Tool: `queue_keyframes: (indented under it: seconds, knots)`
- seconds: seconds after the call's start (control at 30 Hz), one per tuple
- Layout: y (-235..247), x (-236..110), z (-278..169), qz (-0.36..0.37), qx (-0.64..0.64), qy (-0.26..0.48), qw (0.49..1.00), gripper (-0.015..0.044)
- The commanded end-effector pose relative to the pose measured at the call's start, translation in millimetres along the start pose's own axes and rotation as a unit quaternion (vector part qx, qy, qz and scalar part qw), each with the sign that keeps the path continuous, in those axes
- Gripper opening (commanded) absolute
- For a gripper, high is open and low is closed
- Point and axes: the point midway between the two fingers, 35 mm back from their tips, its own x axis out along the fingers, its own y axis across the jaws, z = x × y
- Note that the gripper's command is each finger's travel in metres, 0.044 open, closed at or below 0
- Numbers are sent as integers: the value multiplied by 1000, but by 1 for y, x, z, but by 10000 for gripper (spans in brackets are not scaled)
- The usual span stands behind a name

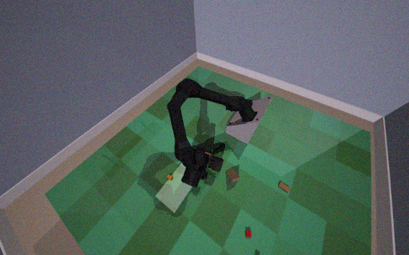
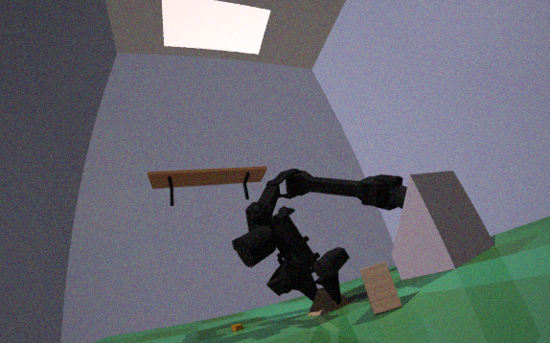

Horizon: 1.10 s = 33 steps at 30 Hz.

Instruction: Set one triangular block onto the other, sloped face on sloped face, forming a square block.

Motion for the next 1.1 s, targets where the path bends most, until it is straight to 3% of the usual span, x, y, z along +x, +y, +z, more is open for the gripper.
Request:
queue_keyframes:
  seconds: [0.0, 0.27, 0.47, 1.07]
  knots:
    - [0, 0, 0, 0, 0, 0, 1000, 197]
    - [0, 0, 0, 0, 0, 0, 1000, 144]
    - [0, -6, -1, 1, 0, -1, 1000, 0]
    - [1, -86, -34, 3, -1, -1, 1000, 0]
